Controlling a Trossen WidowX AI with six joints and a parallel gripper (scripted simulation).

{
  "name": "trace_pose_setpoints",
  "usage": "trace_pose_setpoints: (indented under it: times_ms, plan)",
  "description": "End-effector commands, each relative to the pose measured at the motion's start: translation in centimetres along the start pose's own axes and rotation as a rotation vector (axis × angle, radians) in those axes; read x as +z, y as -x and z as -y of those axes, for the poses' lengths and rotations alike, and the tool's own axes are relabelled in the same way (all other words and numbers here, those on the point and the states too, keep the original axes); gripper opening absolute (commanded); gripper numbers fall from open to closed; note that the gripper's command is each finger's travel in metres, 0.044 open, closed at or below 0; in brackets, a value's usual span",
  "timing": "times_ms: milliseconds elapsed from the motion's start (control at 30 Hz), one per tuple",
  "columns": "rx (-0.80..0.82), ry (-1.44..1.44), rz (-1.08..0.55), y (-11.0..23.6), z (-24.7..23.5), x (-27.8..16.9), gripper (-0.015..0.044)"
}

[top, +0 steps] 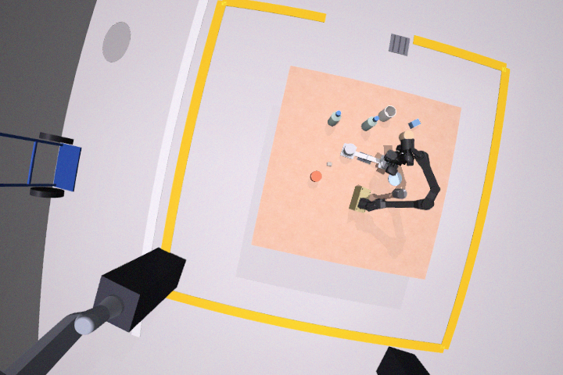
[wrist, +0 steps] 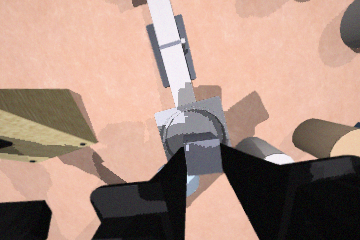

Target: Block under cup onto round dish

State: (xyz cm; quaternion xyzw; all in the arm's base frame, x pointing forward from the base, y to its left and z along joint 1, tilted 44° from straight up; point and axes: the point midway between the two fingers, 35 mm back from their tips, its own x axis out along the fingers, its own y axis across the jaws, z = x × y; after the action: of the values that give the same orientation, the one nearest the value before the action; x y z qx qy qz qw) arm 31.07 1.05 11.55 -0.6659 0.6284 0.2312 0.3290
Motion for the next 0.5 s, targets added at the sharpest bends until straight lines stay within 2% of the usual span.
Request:
trace_pose_setpoints:
  times_ms: [0, 267, 467]
  plan:
    - [-0.001, -0.006, 0.007, 2.3, 0.2, 0.1, 0.0000]
    - [0.000, -0.006, 0.004, 6.2, -0.2, -0.1, 0.0000]
    - [0.001, -0.005, 0.005, 6.4, -0.2, -0.3, 0.0000]
